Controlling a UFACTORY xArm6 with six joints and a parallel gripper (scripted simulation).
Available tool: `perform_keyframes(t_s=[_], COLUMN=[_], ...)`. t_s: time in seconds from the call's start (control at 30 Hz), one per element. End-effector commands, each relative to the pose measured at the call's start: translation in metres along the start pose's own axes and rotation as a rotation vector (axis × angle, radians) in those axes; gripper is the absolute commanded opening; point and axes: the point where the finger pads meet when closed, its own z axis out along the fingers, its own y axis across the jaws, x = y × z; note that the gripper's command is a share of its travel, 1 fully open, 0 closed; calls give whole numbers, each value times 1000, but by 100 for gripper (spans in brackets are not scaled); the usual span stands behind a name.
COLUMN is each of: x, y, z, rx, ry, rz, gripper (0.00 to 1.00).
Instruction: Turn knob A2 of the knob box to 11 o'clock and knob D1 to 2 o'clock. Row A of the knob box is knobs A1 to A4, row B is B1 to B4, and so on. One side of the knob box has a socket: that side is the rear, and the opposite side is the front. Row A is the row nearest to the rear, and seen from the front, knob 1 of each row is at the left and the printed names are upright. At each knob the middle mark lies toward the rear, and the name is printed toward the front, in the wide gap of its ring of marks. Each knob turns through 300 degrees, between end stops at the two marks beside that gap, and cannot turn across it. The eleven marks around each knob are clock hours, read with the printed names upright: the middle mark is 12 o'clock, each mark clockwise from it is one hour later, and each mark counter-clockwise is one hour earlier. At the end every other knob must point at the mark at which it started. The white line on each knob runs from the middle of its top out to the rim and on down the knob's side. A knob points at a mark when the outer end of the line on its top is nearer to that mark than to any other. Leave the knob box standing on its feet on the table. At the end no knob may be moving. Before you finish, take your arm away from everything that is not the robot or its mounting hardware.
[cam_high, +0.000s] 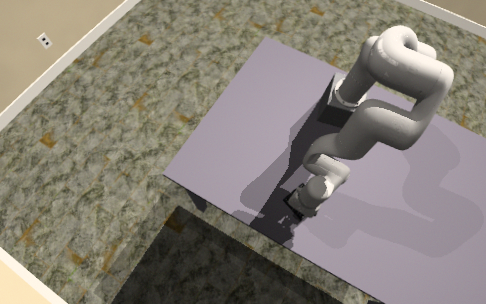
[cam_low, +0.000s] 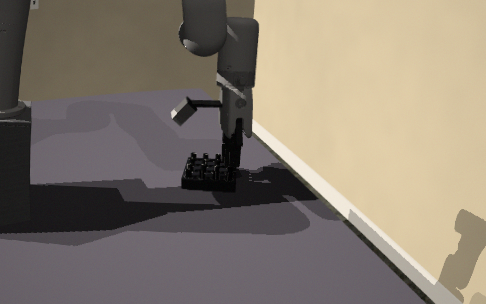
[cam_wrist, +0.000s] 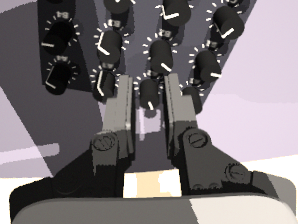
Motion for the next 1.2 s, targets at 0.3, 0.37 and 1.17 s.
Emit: perform_keyframes(t_s=[0.3, 0.37, 1.17], x=[-1, -1, -1], y=[0, 0, 0], z=[-1, -1, -36], rx=[0, 0, 0], ry=[-3, -3, -3], rz=[0, 0, 0], gripper=[19, 19, 19])
